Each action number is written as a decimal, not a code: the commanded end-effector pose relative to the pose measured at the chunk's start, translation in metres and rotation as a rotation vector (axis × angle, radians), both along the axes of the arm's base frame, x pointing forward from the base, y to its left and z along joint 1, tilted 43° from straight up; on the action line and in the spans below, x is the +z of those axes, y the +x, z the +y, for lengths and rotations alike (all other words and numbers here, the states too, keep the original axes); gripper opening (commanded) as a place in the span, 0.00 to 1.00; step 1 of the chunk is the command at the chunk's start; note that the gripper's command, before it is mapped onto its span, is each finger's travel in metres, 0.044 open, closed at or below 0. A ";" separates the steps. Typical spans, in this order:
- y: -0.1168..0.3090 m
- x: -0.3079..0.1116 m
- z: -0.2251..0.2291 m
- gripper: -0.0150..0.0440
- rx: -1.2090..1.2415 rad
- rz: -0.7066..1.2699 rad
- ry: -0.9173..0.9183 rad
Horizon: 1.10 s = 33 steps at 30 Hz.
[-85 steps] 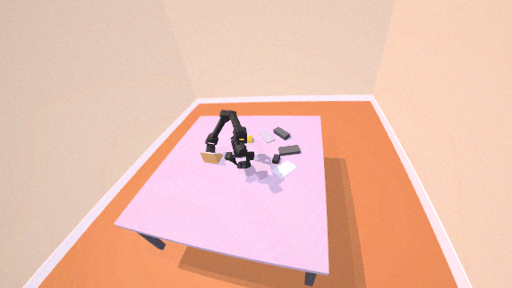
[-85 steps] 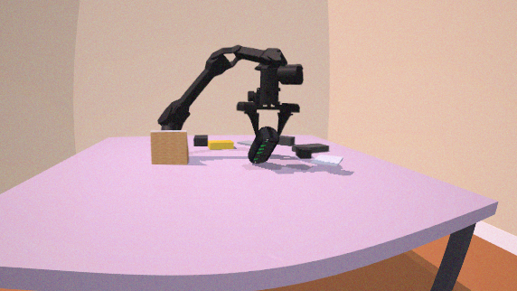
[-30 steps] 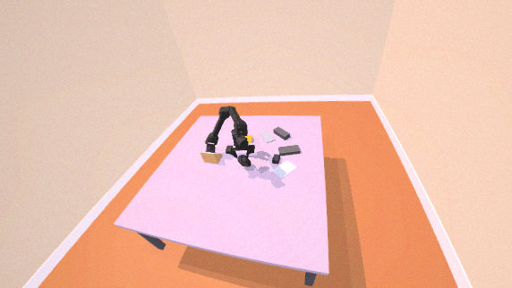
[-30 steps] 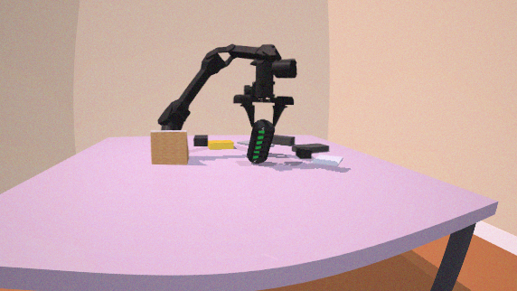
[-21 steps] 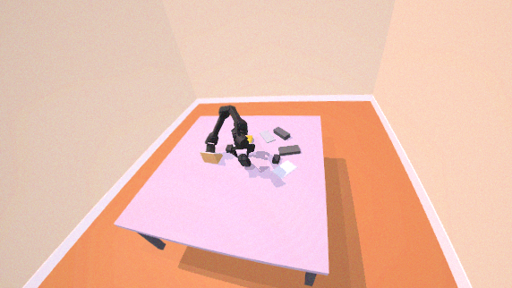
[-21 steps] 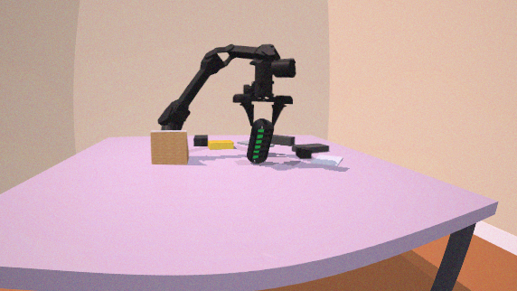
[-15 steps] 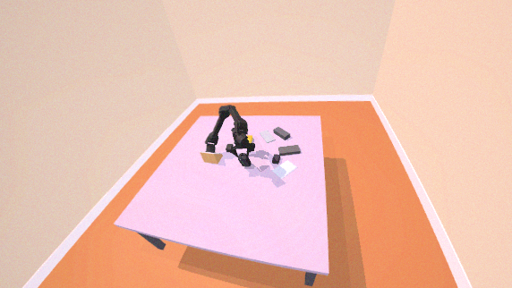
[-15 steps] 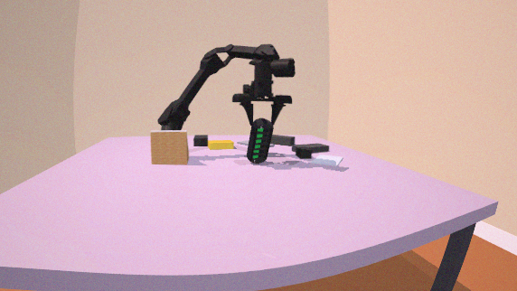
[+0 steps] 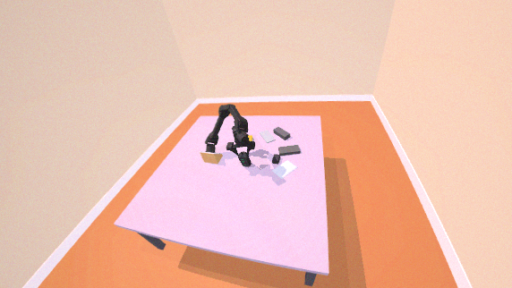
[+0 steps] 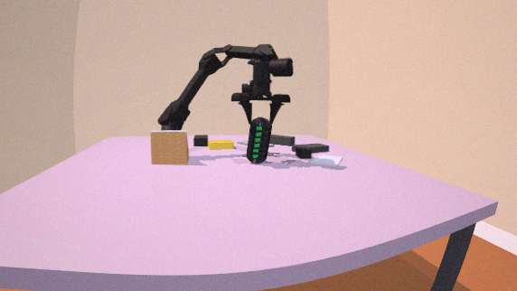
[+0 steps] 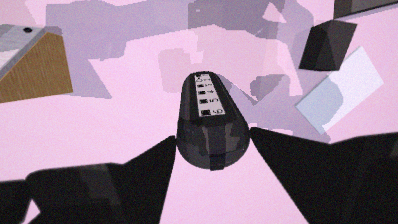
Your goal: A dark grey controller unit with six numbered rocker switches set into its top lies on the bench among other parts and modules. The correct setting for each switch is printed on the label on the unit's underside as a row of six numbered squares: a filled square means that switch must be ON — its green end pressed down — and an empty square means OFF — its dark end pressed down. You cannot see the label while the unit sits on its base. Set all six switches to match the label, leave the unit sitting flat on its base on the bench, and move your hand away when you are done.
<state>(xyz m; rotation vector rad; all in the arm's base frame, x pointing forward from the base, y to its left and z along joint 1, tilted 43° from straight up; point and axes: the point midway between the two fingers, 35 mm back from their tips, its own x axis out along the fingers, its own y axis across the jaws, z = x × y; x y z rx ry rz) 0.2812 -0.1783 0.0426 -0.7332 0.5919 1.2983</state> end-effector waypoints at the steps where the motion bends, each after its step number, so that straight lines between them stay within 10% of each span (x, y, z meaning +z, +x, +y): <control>1: 0.000 0.003 0.010 0.82 0.001 0.005 0.021; 33: 0.000 0.022 0.031 0.82 0.001 0.005 0.022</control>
